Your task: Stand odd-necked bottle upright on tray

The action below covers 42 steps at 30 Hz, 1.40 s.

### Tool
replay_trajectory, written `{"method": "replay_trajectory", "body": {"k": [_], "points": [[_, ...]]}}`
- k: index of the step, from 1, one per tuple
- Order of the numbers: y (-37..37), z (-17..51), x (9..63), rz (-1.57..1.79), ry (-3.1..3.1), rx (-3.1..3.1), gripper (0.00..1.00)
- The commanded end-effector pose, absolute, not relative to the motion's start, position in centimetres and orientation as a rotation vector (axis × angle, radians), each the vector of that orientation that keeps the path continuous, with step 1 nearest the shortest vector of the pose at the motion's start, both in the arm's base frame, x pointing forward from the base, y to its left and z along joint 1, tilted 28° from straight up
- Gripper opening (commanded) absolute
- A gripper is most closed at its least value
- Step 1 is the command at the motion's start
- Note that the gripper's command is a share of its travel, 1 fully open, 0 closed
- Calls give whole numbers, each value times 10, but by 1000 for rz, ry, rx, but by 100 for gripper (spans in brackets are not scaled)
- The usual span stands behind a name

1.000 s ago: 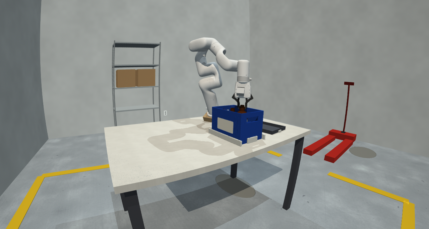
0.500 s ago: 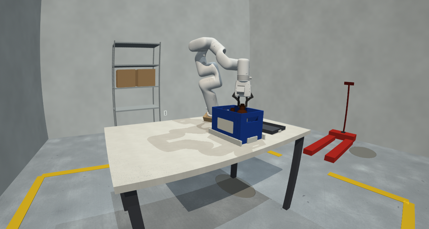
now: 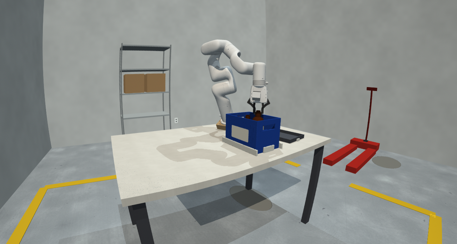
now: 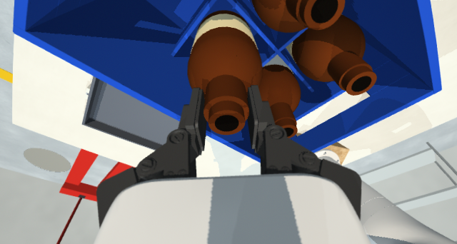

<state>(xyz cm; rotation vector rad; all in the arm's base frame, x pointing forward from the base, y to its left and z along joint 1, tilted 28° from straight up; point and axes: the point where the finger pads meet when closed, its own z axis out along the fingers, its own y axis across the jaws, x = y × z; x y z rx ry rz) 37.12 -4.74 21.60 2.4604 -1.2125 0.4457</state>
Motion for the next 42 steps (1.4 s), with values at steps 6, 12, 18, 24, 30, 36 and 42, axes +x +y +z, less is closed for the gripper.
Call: {"method": "replay_trajectory", "body": {"k": [6, 12, 18, 24, 30, 36, 42], "points": [[-47, 218, 372, 451, -1211, 2462, 0], [-46, 219, 372, 451, -1211, 2462, 0], [-45, 222, 372, 451, -1211, 2462, 0], [-42, 226, 371, 451, -1211, 2462, 0], [-39, 232, 370, 451, -1211, 2462, 0], [-37, 237, 370, 451, -1211, 2462, 0], [-34, 243, 369, 451, -1211, 2462, 0]]}}
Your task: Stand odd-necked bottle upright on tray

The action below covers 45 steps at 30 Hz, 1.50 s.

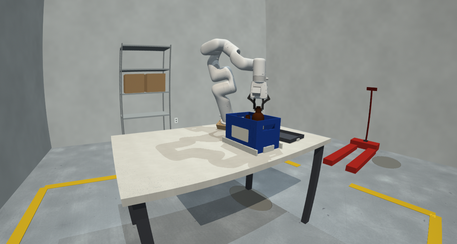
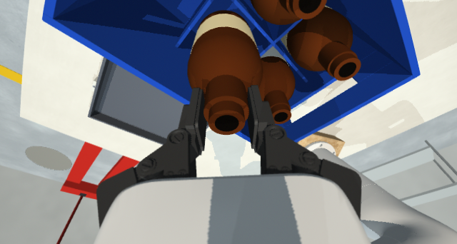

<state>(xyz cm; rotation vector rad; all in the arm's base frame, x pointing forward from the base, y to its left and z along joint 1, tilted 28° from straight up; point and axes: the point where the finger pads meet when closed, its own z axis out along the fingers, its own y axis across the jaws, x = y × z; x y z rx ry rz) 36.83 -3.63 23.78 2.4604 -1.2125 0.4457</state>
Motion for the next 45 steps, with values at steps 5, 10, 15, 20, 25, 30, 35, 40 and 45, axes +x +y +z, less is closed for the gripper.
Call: {"method": "replay_trajectory", "body": {"k": [5, 10, 15, 20, 25, 30, 35, 40, 45], "points": [[-31, 247, 368, 451, -1211, 2462, 0], [-30, 250, 368, 451, -1211, 2462, 0], [-29, 252, 368, 451, -1211, 2462, 0], [-29, 253, 368, 451, -1211, 2462, 0], [-28, 253, 368, 451, -1211, 2462, 0], [-28, 253, 368, 451, -1211, 2462, 0], [-28, 253, 368, 451, -1211, 2462, 0], [-28, 253, 367, 451, -1211, 2462, 0], [-28, 254, 367, 451, -1211, 2462, 0]]}}
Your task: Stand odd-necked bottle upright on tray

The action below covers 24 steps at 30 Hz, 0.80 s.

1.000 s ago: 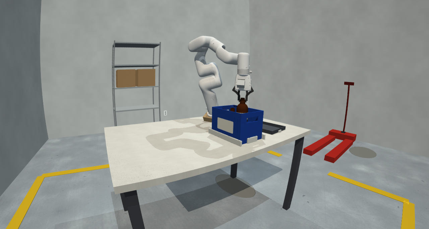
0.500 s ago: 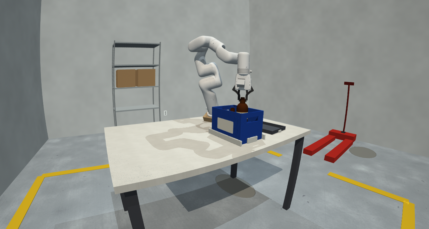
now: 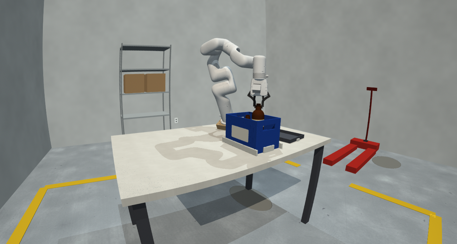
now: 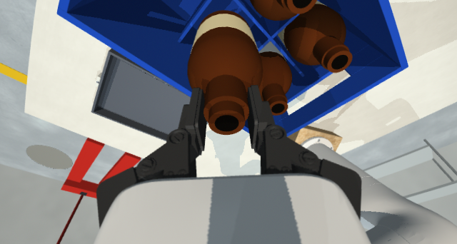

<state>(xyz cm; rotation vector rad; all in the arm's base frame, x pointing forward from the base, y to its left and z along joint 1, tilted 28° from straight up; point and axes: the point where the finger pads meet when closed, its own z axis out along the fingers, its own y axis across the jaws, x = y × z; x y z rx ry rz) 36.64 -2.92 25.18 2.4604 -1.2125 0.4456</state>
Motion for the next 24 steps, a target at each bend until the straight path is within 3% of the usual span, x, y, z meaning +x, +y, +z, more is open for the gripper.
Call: {"method": "replay_trajectory", "body": {"k": [1, 24], "points": [[-28, 254, 367, 451, -1211, 2462, 0], [-20, 269, 365, 451, -1211, 2462, 0]]}}
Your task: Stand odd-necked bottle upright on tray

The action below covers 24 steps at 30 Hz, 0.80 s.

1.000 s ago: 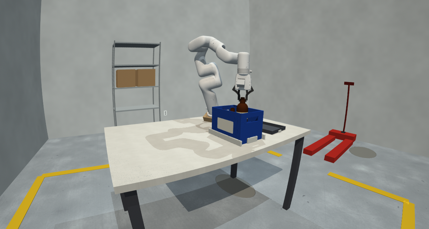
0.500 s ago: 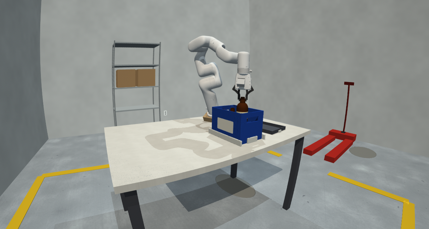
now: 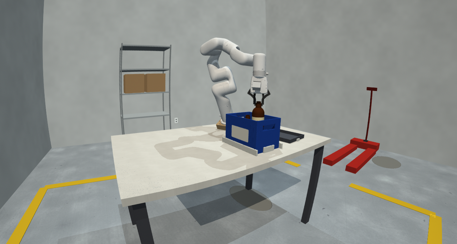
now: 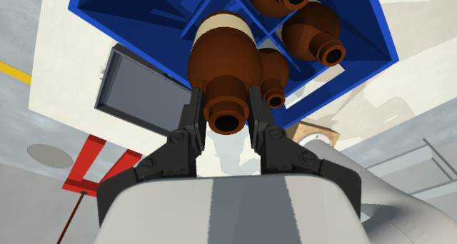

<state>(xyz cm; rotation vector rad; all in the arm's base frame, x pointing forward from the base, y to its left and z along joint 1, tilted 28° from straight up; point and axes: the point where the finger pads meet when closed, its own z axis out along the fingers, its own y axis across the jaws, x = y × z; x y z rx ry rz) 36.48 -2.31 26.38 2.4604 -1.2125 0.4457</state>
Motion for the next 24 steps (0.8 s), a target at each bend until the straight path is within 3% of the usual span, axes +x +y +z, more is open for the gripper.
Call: {"method": "replay_trajectory", "body": {"k": [1, 24], "points": [[-20, 270, 365, 451, -1211, 2462, 0], [-11, 287, 363, 451, -1211, 2462, 0]]}}
